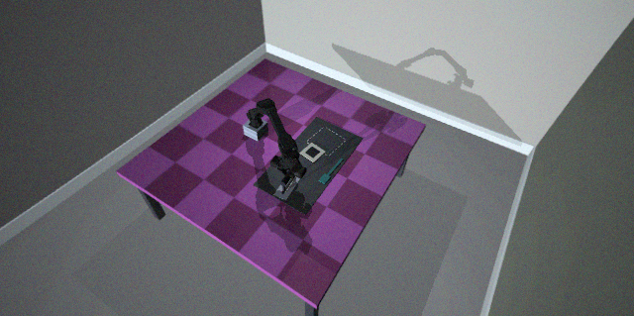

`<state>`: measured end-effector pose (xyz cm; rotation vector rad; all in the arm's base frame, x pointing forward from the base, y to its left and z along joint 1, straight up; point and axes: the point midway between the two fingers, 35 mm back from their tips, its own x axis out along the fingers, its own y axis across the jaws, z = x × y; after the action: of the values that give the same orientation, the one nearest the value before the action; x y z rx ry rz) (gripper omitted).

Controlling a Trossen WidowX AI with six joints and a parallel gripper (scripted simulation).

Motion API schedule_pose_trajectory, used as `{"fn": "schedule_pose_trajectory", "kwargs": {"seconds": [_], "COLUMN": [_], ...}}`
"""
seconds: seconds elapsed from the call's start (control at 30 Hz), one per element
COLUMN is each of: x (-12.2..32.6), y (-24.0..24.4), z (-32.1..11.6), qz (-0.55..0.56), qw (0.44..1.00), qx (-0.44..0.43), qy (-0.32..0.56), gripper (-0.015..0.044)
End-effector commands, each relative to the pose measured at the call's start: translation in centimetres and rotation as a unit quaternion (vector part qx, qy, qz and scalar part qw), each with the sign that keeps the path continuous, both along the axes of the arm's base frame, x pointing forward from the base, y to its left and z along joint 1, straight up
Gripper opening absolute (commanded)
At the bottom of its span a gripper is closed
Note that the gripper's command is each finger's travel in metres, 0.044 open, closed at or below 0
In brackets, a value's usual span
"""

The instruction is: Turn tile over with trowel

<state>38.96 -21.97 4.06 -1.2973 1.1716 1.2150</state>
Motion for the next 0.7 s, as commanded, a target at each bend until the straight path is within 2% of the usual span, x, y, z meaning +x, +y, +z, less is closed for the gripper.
{"fn": "schedule_pose_trajectory", "kwargs": {"seconds": [0.0, 0.1, 0.37, 0.53, 0.67], "x": [0.0, 0.01, 0.01, 0.01, 0.01], "y": [0.04, 0.04, 0.04, 0.04, 0.04], "z": [-0.08, -0.08, -0.08, -0.08, -0.08], "qz": [-0.075, -0.11, -0.112, -0.112, -0.112], "qw": [0.997, 0.994, 0.994, 0.994, 0.994], "qx": [0.005, 0.006, 0.006, 0.006, 0.006], "qy": [-0.003, -0.003, -0.004, -0.004, -0.004], "gripper": [0.013, 0.013, 0.013, 0.0261, 0.027]}}
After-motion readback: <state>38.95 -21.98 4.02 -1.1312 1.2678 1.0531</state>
